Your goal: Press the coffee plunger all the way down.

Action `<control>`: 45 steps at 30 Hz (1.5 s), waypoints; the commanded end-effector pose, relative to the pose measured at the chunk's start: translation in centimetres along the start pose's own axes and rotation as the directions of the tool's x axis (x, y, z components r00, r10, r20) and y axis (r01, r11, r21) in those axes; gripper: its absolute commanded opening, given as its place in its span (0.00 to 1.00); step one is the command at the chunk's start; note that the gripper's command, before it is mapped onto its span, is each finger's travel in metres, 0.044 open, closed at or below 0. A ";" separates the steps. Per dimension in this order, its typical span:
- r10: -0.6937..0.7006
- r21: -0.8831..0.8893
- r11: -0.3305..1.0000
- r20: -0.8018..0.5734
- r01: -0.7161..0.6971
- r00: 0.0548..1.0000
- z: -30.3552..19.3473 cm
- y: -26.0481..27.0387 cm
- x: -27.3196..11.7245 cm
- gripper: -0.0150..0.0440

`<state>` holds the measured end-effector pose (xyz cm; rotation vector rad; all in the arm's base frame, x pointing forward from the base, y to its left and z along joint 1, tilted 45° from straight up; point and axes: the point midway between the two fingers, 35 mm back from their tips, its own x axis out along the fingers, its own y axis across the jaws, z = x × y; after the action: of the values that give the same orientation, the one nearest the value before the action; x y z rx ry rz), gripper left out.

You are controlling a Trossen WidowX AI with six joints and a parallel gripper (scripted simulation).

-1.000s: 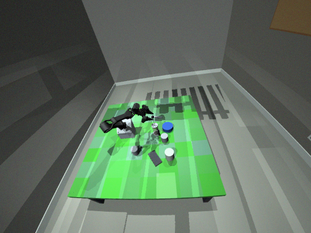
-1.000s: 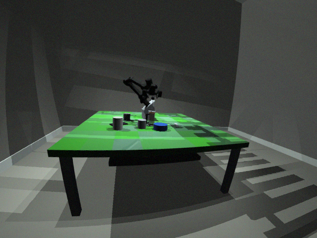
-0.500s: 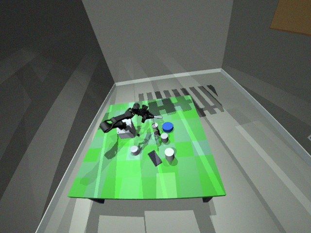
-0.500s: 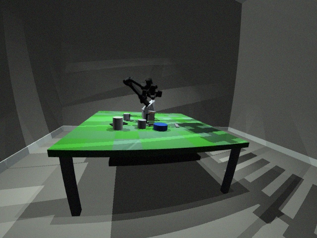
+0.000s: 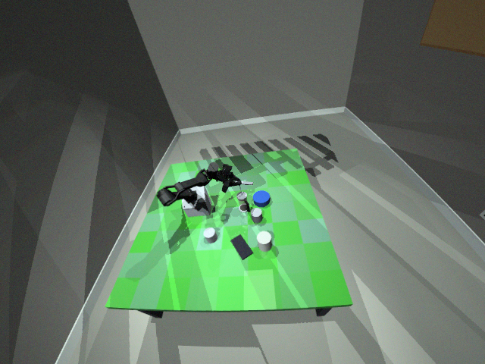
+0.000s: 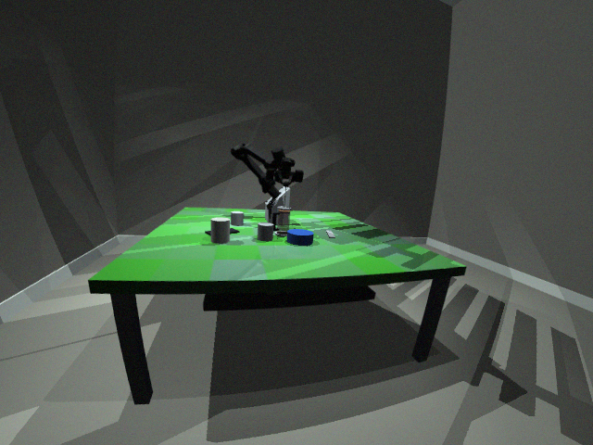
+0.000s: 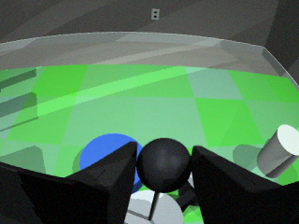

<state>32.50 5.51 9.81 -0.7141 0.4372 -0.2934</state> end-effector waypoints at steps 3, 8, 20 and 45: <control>0.009 -0.016 1.000 -0.024 -0.009 1.000 -1.8 0.3 0.8 0.45; 0.010 -0.015 1.000 -0.025 -0.010 1.000 -2.4 0.4 1.3 0.45; 0.010 -0.015 1.000 -0.026 -0.011 1.000 -4.0 0.6 2.6 0.45; 0.005 -0.020 1.000 -0.019 -0.005 1.000 -6.9 0.4 5.4 0.45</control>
<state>34.57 1.35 4.99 -0.7022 0.3989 -0.2738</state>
